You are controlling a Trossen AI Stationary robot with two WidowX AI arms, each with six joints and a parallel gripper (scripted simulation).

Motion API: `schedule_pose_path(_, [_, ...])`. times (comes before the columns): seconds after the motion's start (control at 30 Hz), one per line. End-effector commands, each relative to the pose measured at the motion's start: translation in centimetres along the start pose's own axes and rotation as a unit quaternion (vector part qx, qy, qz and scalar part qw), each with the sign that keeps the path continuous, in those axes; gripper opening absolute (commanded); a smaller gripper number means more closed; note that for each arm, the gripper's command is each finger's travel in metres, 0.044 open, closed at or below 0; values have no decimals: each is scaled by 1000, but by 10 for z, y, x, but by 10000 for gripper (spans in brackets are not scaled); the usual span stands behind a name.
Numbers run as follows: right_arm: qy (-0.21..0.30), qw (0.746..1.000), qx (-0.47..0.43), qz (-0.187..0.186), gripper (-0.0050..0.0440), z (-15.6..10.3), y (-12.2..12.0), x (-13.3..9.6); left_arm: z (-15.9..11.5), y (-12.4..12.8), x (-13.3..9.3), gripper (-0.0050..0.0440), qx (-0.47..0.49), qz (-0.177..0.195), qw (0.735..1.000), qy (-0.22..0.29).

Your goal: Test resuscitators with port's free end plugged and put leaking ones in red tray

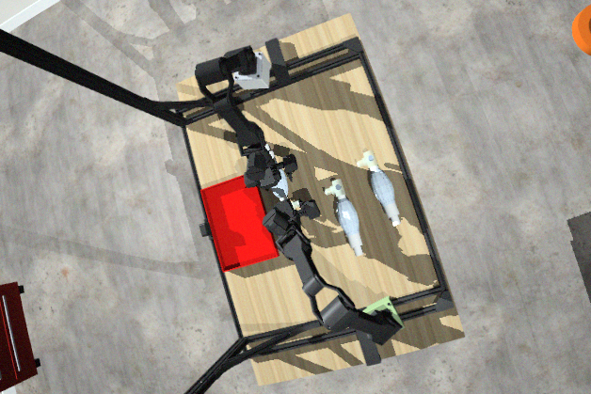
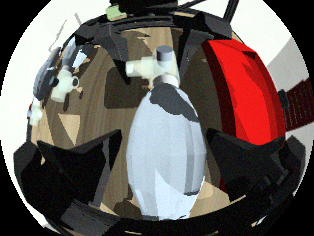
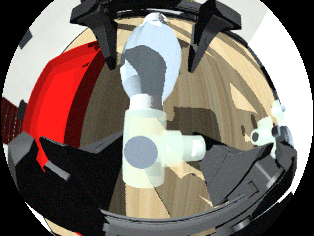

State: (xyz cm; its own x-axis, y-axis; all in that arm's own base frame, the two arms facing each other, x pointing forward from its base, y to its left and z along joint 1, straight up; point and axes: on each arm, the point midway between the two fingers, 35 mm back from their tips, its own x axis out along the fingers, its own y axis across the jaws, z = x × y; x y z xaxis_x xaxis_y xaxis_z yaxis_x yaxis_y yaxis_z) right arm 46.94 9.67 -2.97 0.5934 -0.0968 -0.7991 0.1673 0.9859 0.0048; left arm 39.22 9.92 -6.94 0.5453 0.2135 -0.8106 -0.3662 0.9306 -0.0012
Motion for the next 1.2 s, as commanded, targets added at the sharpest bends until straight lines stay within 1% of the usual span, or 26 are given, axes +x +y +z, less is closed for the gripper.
schedule_pose_path(0.0, [-1, 1000, 2, -1, 0, 1, -1, 0, 1, 0, 0, 440, 0, 0, 1000, -1])
schedule_pose_path(1.13, [-2, 1000, 1, 0, 0, 1, 0, 0, 0, 0, 0, 440, 0, 1, 1000, 0])
schedule_pose_path(1.17, [-1, 1000, 2, 0, 440, 0, 0, 0, 1, 0, 0, 440, 0, 1, 1000, -1])
